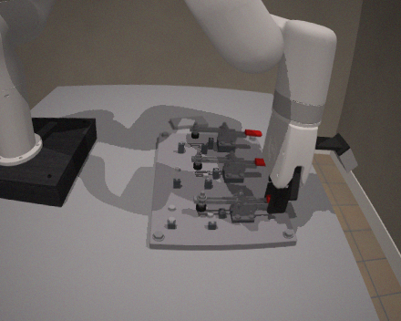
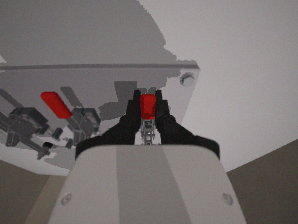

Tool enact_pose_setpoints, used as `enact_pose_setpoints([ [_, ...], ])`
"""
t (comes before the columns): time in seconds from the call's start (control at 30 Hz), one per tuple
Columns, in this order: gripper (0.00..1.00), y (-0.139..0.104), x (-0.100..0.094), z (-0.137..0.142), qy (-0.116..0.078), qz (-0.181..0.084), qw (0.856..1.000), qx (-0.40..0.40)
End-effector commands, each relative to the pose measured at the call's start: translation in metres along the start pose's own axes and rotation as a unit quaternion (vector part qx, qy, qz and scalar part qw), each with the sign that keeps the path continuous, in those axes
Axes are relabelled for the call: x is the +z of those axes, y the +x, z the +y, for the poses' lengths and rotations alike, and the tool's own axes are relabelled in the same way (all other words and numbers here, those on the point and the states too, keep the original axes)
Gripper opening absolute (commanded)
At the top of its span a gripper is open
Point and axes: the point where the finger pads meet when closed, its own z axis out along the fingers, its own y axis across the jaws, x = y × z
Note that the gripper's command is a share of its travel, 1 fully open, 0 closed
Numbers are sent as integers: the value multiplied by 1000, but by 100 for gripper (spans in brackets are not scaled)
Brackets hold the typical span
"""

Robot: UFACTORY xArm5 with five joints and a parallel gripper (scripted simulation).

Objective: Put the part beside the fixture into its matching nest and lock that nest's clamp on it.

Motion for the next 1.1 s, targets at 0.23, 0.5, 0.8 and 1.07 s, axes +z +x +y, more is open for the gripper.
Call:
enact_pose_setpoints([
  [0.23,0,-2,-8,0,-1,2,1000,0],
  [0.5,0,-7,-14,0,-1,2,1000,0],
  [0.8,0,-14,-21,0,-1,2,1000,0],
  [1.07,0,-21,-25,0,-1,2,1000,0],
])
